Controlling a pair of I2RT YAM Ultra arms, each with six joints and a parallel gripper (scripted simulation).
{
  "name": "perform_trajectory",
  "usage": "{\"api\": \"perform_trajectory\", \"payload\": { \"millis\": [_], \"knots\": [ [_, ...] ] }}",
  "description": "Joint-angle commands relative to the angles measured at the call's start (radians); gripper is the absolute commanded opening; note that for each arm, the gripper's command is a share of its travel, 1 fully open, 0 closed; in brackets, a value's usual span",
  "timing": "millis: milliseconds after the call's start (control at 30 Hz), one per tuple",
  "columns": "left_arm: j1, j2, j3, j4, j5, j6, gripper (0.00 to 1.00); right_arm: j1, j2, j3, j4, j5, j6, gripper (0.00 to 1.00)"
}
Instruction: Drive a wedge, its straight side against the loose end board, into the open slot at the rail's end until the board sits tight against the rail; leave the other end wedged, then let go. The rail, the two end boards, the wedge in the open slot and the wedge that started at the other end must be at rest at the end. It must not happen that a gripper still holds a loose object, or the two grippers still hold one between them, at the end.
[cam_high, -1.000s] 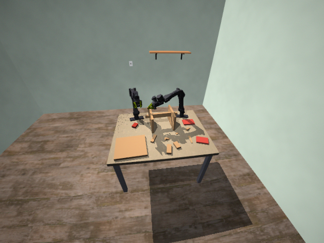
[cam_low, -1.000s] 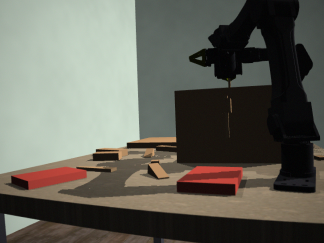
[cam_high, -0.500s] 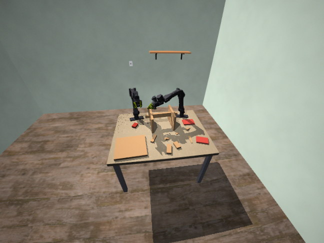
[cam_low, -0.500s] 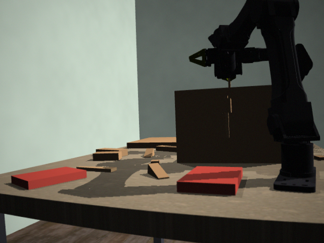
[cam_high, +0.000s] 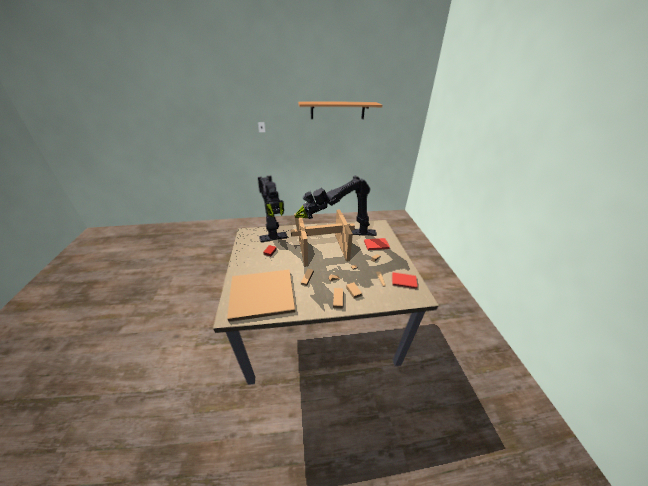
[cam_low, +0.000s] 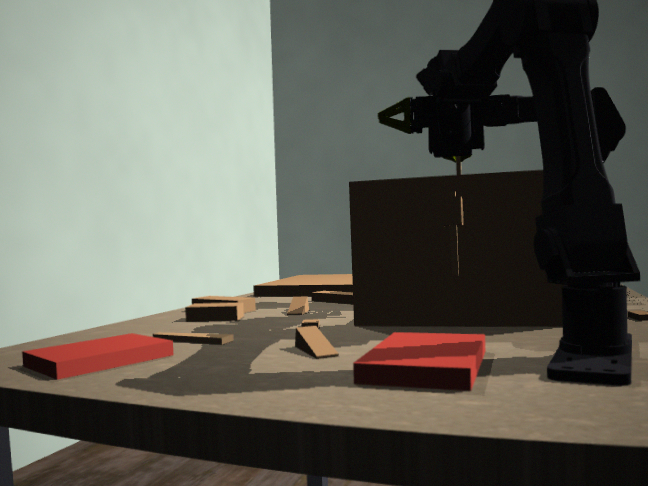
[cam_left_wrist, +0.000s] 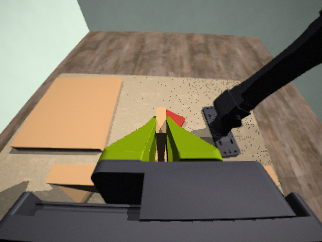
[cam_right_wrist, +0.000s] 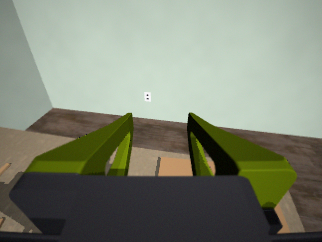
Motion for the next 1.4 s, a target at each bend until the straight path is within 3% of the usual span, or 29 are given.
{"api": "perform_trajectory", "payload": {
  "millis": [0,67,167,200,733,967,1100,1367],
  "knots": [
    [-0.003,-0.038,0.054,0.010,0.000,0.004,0.02,-0.011,-0.025,0.014,-0.001,-0.004,0.005,0.43],
    [-0.007,0.013,0.057,-0.099,-0.010,0.001,0.02,-0.011,-0.025,0.014,-0.001,-0.004,0.005,0.43],
    [-0.007,0.022,-0.056,0.009,-0.011,0.004,0.02,-0.011,-0.025,0.014,-0.001,-0.004,0.005,0.43],
    [-0.001,-0.024,0.037,-0.002,-0.006,0.004,0.02,-0.011,-0.025,0.014,-0.001,-0.004,0.005,0.43],
    [-0.003,0.011,0.078,-0.053,0.004,0.000,0.02,-0.011,-0.025,0.014,-0.001,-0.004,0.005,0.43],
    [-0.004,-0.028,0.073,-0.017,0.004,0.001,0.02,-0.011,-0.025,0.014,-0.001,-0.004,0.005,0.43],
    [-0.006,-0.025,0.002,-0.009,0.003,0.001,0.02,-0.011,-0.025,0.014,-0.001,-0.004,0.005,0.43],
    [-0.003,-0.032,0.060,-0.007,0.004,0.001,0.02,-0.011,-0.025,0.014,-0.001,-0.004,0.005,0.43]
  ]
}}
